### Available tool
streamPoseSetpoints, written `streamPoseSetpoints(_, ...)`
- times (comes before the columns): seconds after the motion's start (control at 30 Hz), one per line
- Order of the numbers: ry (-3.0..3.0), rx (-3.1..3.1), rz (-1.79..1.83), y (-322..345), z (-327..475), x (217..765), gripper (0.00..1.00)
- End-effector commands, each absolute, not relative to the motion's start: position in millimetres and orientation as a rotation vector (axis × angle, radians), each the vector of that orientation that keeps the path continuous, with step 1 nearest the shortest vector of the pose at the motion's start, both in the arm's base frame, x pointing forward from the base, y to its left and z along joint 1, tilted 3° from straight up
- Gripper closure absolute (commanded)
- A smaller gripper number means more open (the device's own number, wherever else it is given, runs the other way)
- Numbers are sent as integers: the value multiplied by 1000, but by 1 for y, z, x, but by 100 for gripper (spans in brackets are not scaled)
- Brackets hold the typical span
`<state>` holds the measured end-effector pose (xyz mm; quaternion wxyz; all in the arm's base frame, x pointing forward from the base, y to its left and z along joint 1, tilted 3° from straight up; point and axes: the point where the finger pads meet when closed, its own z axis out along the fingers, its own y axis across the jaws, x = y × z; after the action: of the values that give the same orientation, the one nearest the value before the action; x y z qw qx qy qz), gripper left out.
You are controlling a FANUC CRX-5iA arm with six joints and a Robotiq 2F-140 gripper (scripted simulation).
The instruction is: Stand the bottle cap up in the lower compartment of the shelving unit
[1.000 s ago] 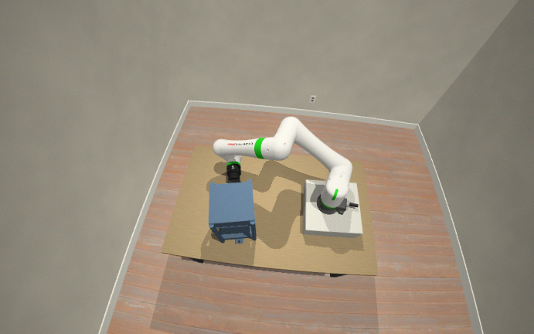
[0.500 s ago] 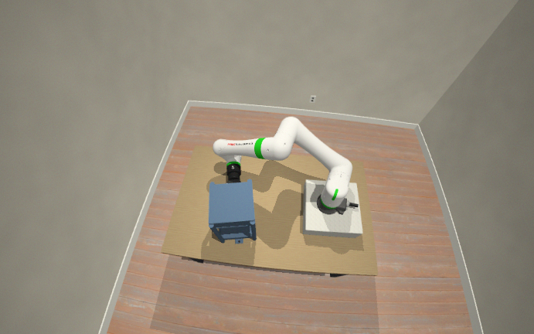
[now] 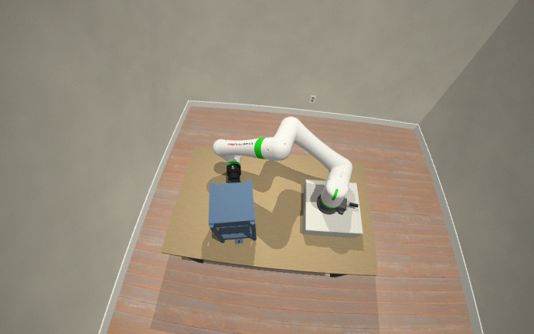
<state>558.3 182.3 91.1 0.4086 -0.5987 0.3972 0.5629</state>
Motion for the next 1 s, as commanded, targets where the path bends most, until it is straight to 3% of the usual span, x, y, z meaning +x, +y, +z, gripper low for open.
streamPoseSetpoints(0.0, 1001, -1509, 1418, 182, 91, 558, 100)
streamPoseSetpoints(0.97, 1001, -1509, 1418, 182, 74, 559, 100)
